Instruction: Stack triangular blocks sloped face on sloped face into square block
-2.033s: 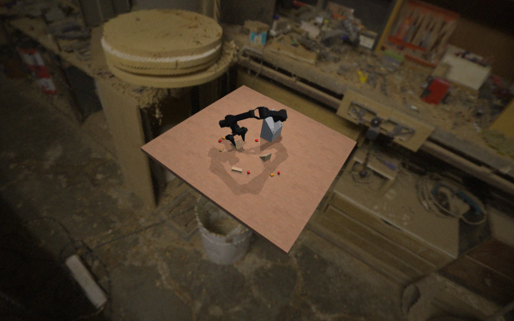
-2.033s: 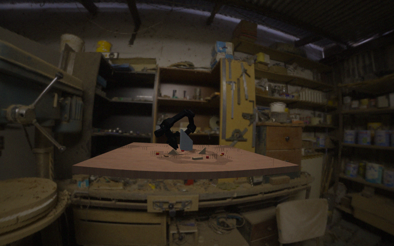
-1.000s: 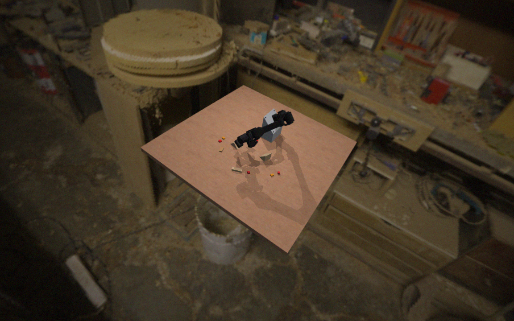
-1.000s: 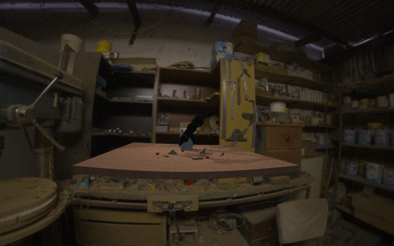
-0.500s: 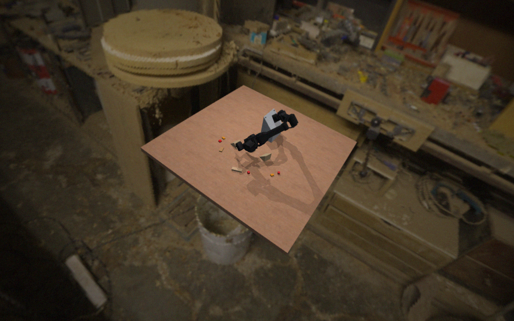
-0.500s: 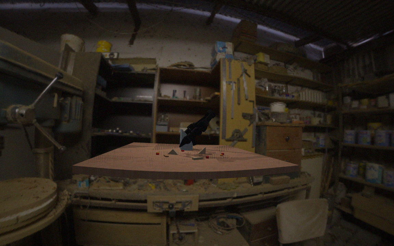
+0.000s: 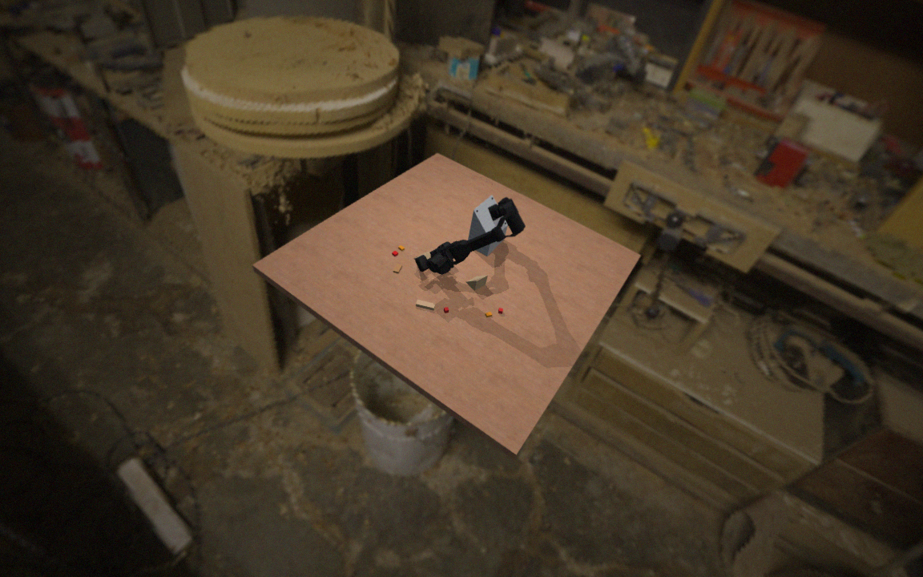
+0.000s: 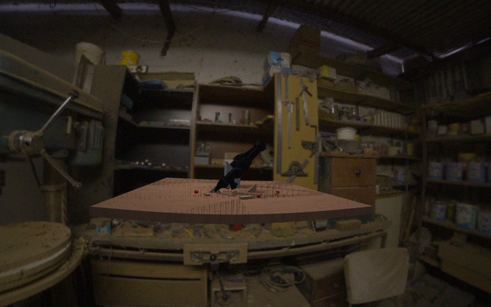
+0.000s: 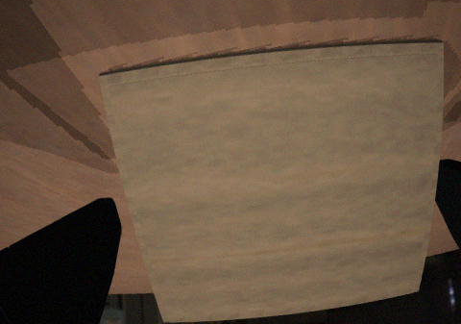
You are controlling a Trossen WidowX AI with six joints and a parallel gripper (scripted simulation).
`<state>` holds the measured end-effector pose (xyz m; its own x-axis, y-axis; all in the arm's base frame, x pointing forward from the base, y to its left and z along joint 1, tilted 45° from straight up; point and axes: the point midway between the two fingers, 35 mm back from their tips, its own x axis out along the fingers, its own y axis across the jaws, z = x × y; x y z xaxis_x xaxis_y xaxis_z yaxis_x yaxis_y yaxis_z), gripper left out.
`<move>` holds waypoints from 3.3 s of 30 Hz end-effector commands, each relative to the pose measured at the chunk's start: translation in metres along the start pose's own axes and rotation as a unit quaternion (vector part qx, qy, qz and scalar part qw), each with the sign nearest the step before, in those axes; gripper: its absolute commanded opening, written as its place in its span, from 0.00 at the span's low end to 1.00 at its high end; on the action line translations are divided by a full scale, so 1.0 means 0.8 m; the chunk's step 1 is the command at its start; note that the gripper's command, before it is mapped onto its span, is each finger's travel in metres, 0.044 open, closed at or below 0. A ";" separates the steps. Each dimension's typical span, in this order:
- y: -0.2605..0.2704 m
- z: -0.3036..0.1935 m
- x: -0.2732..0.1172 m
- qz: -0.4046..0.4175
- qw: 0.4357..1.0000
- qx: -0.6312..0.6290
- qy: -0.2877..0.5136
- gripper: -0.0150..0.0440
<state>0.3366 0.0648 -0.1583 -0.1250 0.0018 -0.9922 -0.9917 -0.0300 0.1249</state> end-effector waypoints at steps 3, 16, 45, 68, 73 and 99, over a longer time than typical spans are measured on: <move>0.000 0.000 0.000 0.000 1.000 0.000 0.000 0.82; 0.000 -0.003 -0.003 0.000 1.000 0.000 0.000 0.48; 0.003 -0.090 -0.079 0.019 0.998 0.005 -0.055 0.25; 0.000 -0.118 -0.076 0.015 0.925 0.046 -0.376 0.25; 0.001 -0.114 -0.084 0.015 0.926 0.046 -0.375 0.25; 0.054 -0.046 -0.215 0.017 0.926 0.046 -0.375 0.25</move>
<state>0.3238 0.0194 0.0080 -0.1038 0.6913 -0.7151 -0.9825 0.0406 0.1818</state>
